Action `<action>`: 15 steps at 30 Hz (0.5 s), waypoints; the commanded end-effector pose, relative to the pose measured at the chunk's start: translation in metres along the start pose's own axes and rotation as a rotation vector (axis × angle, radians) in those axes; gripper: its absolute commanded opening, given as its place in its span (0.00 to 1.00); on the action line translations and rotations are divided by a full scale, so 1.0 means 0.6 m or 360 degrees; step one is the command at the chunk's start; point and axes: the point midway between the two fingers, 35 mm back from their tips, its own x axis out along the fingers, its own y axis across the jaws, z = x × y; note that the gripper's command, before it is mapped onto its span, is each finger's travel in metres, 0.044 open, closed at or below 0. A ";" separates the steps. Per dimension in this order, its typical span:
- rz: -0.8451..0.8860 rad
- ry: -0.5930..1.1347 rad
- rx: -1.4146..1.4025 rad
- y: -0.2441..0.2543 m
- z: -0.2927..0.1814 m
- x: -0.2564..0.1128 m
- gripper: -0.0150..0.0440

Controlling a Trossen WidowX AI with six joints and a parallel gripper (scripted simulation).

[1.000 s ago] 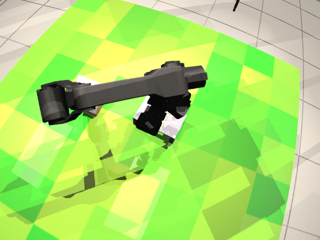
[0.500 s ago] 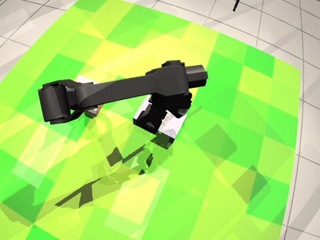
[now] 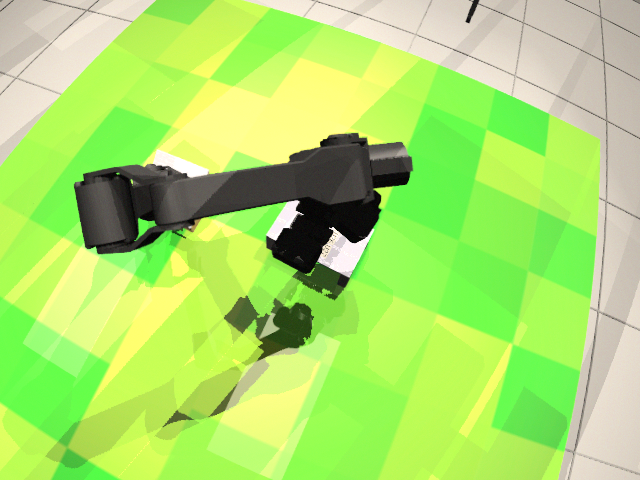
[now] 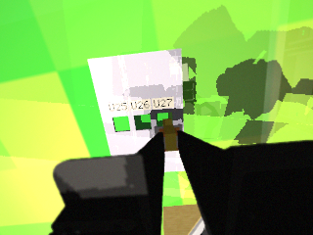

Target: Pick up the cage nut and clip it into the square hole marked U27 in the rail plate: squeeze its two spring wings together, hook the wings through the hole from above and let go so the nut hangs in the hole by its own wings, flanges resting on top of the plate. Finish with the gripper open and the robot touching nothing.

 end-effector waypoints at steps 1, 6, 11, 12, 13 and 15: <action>0.0006 0.0010 -0.0006 -0.001 -0.002 0.006 0.31; 0.0006 0.0011 -0.0006 -0.001 -0.002 0.015 0.31; 0.0005 0.0011 -0.0007 -0.001 -0.002 0.028 0.31; 0.0005 0.0011 -0.0007 -0.001 -0.002 0.031 0.31; 0.0005 0.0011 -0.0007 -0.001 -0.002 0.033 0.31; 0.0004 0.0011 -0.0007 -0.001 -0.002 0.039 0.31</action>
